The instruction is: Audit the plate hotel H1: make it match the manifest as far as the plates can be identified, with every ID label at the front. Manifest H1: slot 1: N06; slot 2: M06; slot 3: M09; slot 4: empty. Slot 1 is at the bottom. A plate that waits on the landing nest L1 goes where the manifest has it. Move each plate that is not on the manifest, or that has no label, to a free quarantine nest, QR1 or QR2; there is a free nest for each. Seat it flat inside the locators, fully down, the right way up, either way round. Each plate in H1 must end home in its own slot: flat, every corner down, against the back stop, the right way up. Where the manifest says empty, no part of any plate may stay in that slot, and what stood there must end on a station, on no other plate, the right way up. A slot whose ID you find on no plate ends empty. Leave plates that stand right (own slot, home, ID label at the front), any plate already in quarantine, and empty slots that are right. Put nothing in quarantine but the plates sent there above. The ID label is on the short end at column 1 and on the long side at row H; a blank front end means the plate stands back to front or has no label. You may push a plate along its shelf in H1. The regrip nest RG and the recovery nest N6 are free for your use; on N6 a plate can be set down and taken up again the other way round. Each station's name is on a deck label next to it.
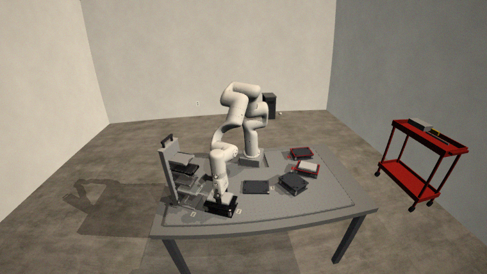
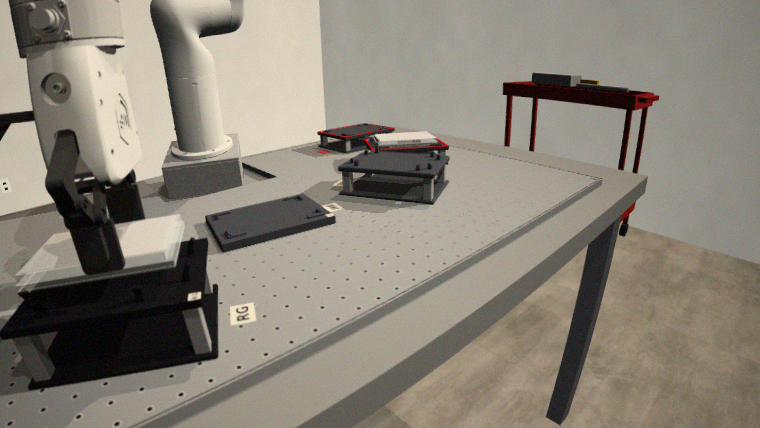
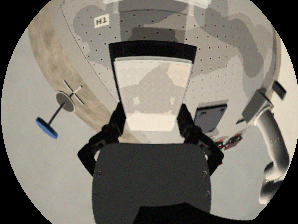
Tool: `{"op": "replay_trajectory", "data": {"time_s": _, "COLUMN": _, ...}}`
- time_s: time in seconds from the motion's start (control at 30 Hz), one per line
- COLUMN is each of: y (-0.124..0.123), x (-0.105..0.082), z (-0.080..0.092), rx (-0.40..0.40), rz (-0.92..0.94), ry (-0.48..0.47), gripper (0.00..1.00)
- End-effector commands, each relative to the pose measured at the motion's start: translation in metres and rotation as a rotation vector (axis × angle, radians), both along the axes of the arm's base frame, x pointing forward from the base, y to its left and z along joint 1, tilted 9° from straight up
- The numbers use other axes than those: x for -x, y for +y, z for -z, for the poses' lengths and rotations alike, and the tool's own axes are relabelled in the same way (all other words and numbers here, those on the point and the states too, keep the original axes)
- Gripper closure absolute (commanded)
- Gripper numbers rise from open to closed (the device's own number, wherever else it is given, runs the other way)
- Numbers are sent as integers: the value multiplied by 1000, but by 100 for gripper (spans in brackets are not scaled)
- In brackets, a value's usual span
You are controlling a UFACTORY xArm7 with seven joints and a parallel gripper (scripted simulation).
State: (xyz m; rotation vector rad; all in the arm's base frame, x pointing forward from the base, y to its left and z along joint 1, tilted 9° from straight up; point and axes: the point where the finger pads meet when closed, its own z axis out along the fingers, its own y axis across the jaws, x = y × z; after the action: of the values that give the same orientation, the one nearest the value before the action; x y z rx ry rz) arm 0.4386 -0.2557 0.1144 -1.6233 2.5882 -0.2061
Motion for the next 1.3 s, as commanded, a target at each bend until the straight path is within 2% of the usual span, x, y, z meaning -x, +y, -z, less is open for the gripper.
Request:
{"op": "replay_trajectory", "data": {"time_s": 0.0, "y": -1, "x": -1, "z": -5, "rx": 2, "rz": 0, "ry": -4, "gripper": 100}}
{"op": "replay_trajectory", "data": {"time_s": 1.27, "y": 1, "x": 2, "z": -24, "rx": 2, "rz": 0, "ry": -4, "gripper": 100}}
